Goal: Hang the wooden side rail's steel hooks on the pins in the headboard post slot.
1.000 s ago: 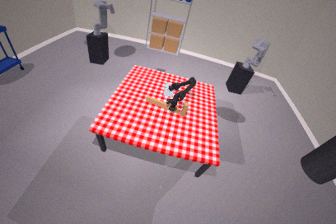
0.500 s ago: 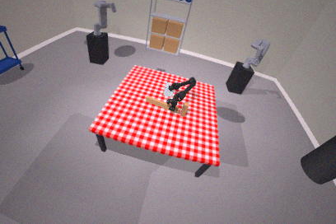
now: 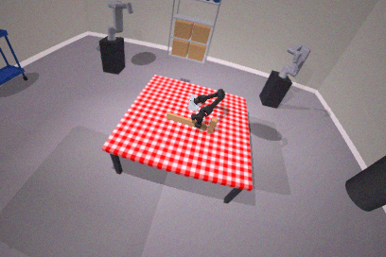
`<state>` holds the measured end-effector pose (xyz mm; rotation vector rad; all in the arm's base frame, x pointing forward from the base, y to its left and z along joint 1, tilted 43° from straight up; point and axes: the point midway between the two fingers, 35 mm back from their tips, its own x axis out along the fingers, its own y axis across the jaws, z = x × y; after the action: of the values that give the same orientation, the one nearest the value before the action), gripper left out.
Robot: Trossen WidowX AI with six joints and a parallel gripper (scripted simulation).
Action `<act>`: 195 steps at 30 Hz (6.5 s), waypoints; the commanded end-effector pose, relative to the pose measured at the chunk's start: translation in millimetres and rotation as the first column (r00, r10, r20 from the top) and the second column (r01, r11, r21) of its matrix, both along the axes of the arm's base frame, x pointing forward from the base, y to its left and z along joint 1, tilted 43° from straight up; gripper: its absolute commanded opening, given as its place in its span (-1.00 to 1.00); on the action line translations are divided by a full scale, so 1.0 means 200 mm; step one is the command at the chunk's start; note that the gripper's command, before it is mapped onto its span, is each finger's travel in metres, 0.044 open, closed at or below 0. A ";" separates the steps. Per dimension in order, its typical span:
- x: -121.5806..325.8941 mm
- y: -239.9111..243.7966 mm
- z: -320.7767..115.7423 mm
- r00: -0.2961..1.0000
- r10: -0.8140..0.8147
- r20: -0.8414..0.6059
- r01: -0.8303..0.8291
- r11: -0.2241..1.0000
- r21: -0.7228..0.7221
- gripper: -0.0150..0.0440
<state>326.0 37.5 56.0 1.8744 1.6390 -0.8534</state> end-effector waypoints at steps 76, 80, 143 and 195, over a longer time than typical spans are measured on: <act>0.08 -0.02 0.01 0.997 0.055 0.059 -0.055 0.998 -0.008 -0.49; 0.08 -0.03 0.02 0.997 0.055 0.059 -0.055 0.998 -0.008 -0.49; 0.08 -0.06 0.05 0.997 0.055 0.059 -0.055 0.998 -0.009 -0.49; 0.08 -0.09 0.09 0.997 0.055 0.059 -0.055 0.998 -0.009 -0.49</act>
<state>338.6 24.0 68.9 1.8223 1.6624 -0.7839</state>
